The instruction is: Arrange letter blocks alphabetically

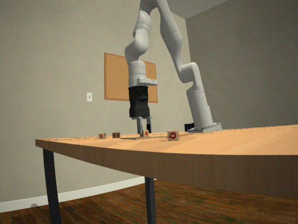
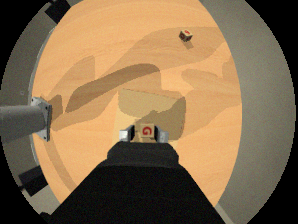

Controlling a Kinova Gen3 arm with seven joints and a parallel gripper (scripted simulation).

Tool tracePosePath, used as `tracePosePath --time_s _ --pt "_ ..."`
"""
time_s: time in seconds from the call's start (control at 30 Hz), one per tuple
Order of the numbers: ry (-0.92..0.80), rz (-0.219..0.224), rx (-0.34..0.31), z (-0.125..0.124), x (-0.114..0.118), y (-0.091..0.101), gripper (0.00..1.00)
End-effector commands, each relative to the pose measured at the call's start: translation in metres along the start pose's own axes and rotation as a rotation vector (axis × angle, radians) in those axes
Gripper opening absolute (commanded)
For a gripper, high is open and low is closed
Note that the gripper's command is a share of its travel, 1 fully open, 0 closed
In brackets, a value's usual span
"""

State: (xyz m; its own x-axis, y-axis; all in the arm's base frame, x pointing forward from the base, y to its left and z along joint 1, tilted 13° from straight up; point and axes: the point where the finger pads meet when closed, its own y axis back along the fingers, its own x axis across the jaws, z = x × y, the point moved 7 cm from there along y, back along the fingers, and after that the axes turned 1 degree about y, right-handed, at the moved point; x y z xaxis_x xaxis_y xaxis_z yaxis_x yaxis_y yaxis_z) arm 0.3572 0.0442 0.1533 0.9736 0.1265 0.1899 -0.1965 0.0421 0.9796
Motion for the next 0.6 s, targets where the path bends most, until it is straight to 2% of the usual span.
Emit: tracePosePath --time_s 0.0,0.1,0.37,0.57 --pt "0.006 0.019 0.005 -0.003 0.004 0.015 0.79" --pt "0.006 0.019 0.005 -0.003 0.004 0.02 0.79" --pt "0.006 0.019 0.005 -0.003 0.003 0.06 0.79" --pt "0.006 0.019 0.005 -0.003 0.003 0.077 0.79"
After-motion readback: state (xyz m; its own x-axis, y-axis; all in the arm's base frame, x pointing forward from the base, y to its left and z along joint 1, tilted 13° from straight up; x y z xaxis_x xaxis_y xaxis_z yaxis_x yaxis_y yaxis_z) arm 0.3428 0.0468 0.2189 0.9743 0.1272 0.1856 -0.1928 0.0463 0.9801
